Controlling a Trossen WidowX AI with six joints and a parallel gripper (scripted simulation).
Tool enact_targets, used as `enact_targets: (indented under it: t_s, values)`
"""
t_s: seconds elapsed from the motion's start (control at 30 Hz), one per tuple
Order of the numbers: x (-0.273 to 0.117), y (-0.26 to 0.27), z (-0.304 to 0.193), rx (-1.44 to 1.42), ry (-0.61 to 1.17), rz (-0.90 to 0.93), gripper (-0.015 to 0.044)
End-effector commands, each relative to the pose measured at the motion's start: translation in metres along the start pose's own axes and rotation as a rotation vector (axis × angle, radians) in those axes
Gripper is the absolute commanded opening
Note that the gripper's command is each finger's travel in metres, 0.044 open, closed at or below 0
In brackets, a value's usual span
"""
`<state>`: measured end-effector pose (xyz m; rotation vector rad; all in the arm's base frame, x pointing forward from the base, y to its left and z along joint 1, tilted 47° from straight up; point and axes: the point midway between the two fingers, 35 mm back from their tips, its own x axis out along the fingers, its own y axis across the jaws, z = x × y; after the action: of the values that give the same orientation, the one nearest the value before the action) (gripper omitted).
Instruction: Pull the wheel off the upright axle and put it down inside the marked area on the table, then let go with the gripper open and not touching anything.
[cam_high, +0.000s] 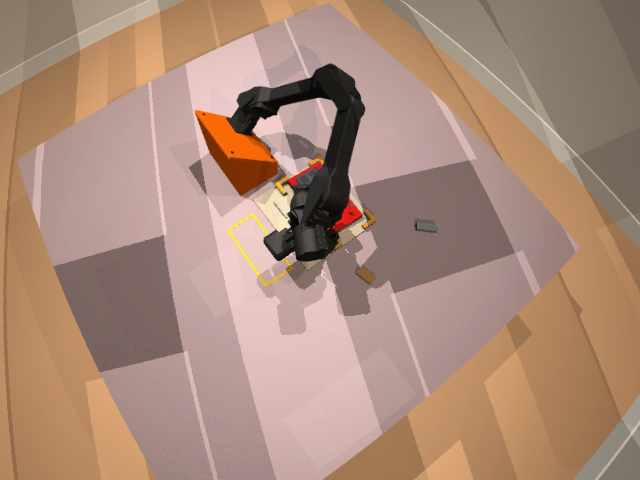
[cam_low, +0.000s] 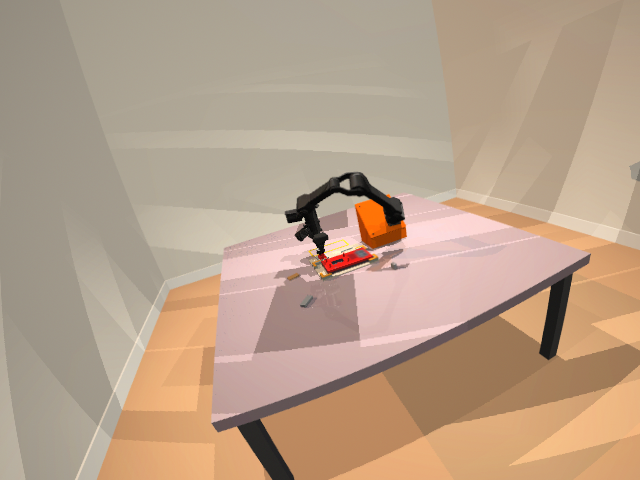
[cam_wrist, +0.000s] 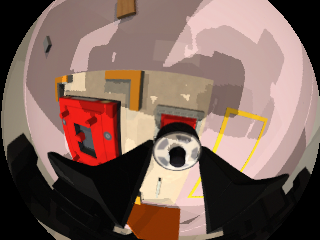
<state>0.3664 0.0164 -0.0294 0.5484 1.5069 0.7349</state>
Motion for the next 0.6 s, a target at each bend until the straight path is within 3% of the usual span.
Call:
enact_targets:
  t_s: [0.0,0.57]
  values:
    - [-0.022,-0.0026,-0.0026,0.025,-0.026,-0.01,0.0]
    - [-0.0277,-0.0025,-0.003,0.026,-0.028,-0.009,0.0]
